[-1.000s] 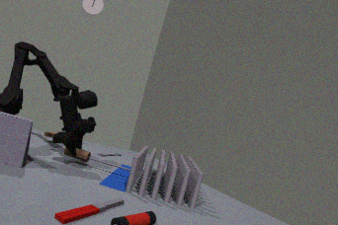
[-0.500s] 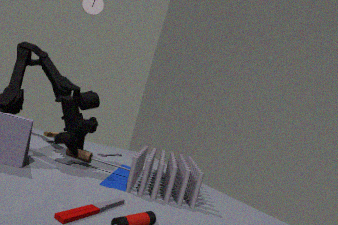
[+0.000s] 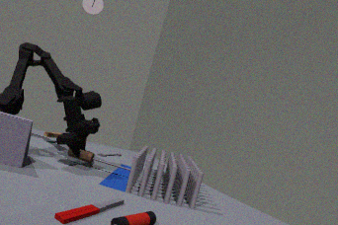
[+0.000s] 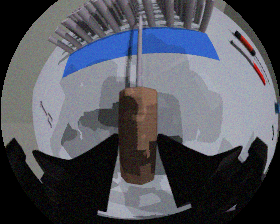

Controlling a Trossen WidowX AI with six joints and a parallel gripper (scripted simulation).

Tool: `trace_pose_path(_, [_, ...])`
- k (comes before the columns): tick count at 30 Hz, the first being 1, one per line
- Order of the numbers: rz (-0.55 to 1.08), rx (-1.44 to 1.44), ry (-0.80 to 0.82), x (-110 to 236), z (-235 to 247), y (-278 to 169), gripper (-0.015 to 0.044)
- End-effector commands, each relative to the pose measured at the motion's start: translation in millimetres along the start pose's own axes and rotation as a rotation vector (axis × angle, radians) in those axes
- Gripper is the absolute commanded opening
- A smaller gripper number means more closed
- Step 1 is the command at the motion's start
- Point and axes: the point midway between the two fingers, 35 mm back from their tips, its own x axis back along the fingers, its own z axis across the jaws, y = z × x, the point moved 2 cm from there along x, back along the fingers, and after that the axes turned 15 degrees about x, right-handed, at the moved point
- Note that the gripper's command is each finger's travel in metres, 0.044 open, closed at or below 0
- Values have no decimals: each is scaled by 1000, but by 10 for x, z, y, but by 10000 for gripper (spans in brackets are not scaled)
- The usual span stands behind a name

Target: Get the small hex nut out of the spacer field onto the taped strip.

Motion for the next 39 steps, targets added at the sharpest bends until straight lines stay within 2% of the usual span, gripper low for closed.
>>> trace_pose_path(1, [-7, 15, 6, 2, 24, 49, 0])
trace_pose_path(39, [-8, 16, 6, -61, -19, 233, 0])
